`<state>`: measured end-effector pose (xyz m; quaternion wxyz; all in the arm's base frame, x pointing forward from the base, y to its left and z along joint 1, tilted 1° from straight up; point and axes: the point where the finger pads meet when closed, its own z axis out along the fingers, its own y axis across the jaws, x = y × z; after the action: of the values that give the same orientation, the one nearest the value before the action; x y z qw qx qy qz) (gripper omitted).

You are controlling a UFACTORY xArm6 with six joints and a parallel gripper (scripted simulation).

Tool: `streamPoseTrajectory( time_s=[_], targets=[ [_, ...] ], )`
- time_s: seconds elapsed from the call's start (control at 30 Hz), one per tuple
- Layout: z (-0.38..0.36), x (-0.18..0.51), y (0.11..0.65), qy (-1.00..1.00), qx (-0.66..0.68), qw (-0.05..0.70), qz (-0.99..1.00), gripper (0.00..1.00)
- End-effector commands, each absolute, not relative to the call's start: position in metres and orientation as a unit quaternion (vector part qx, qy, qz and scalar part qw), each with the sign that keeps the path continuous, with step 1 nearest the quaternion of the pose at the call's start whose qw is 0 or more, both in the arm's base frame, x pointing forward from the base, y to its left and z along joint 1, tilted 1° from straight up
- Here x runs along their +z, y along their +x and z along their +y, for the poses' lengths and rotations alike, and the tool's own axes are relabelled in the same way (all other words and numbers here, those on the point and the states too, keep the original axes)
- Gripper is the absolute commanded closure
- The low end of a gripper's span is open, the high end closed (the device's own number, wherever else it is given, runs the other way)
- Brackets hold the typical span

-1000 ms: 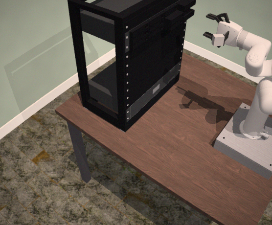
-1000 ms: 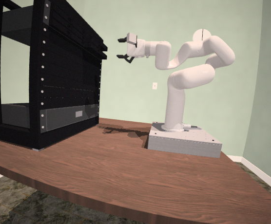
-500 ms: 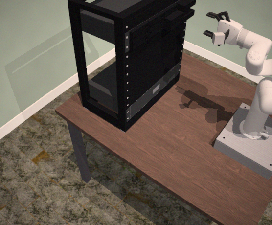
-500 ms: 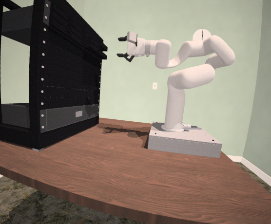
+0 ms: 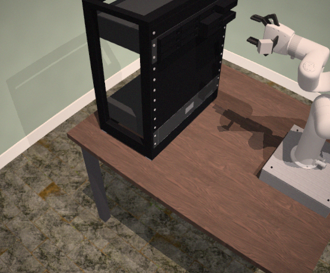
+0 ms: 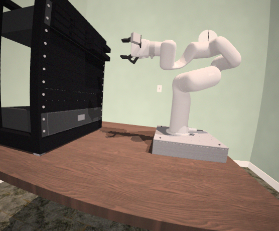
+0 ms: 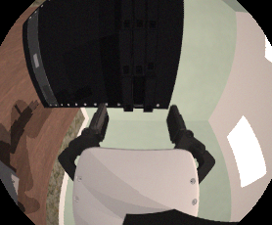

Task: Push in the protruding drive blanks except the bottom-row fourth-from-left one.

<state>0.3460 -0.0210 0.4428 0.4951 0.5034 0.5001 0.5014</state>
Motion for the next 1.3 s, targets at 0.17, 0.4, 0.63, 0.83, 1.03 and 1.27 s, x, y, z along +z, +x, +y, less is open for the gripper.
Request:
streamPoseTrajectory(
  time_s=[0.17,0.4,0.63,0.83,1.03,1.27],
  targets=[
    [-0.021,0.4443,0.346,0.503,0.502,0.496,0.499,0.0],
    [-0.021,0.4443,0.346,0.503,0.502,0.496,0.499,0.0],
    [-0.021,0.4443,0.346,0.503,0.502,0.496,0.499,0.0],
    [-0.021,0.4443,0.346,0.503,0.502,0.496,0.499,0.0],
    [-0.021,0.4443,0.346,0.503,0.502,0.496,0.499,0.0],
    [-0.021,0.4443,0.346,0.503,0.502,0.496,0.499,1.0]
  ],
)
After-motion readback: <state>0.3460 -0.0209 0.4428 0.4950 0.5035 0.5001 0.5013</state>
